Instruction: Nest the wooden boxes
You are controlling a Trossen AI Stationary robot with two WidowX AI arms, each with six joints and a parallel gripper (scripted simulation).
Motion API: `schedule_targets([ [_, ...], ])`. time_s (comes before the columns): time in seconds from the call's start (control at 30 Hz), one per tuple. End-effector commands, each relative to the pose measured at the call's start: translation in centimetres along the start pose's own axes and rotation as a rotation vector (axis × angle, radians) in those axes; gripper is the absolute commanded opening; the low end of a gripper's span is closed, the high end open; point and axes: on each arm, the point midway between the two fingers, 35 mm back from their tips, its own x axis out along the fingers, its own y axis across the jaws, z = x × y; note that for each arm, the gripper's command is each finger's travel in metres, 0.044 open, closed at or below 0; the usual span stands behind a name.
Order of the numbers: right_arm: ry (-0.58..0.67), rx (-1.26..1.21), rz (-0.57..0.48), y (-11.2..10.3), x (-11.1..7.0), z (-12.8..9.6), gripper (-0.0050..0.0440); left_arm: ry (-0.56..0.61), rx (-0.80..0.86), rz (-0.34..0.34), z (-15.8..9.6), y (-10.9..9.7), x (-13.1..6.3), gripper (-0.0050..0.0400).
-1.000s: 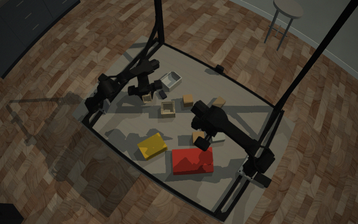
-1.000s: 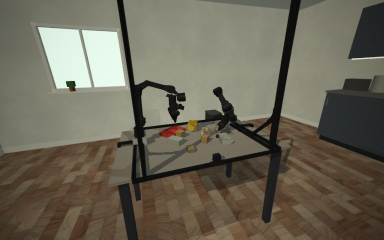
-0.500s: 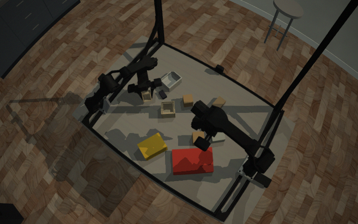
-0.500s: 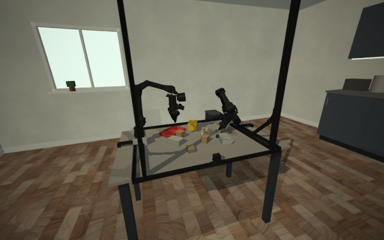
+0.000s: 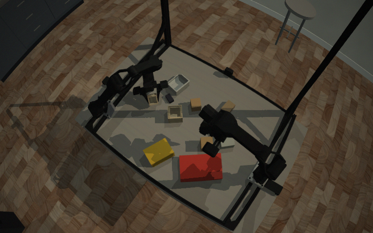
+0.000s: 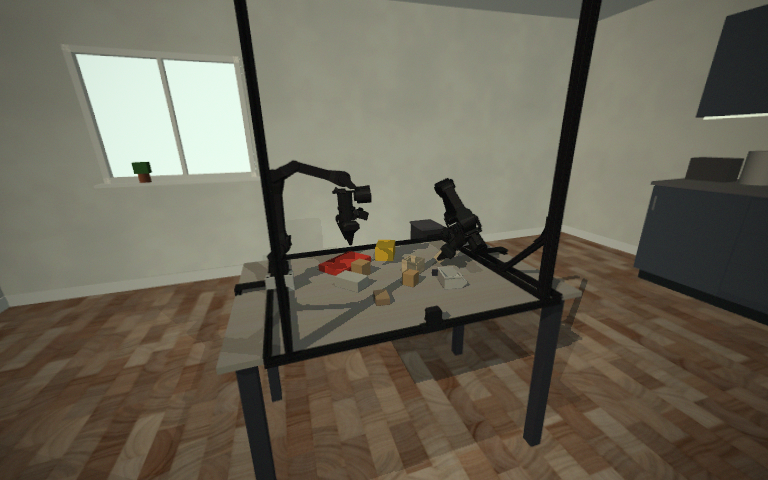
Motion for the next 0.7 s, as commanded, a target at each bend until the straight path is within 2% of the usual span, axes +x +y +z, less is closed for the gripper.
schedule_targets([
  [0.0,-0.011,-0.009,-0.003,0.00,0.18,-0.29,0.0168,0.002,0.004,-0.003,-0.05,-0.05,0.02,0.0400],
  [0.1,-0.011,-0.009,-0.003,0.00,0.18,-0.29,0.0240,0.002,0.004,-0.003,-0.05,-0.05,0.02,0.0400],
  [0.17,-0.011,-0.009,-0.003,0.00,0.18,-0.29,0.0240,0.002,0.004,-0.003,-0.05,-0.05,0.02,0.0400],
  [0.4,-0.011,-0.009,-0.003,0.00,0.18,-0.29,0.0400,0.002,0.004,-0.003,-0.05,-0.05,0.02,0.0400],
  [0.67,-0.011,-0.009,-0.003,0.00,0.18,-0.29,0.0400,0.002,0.004,-0.003,-0.05,-0.05,0.02,0.0400],
])
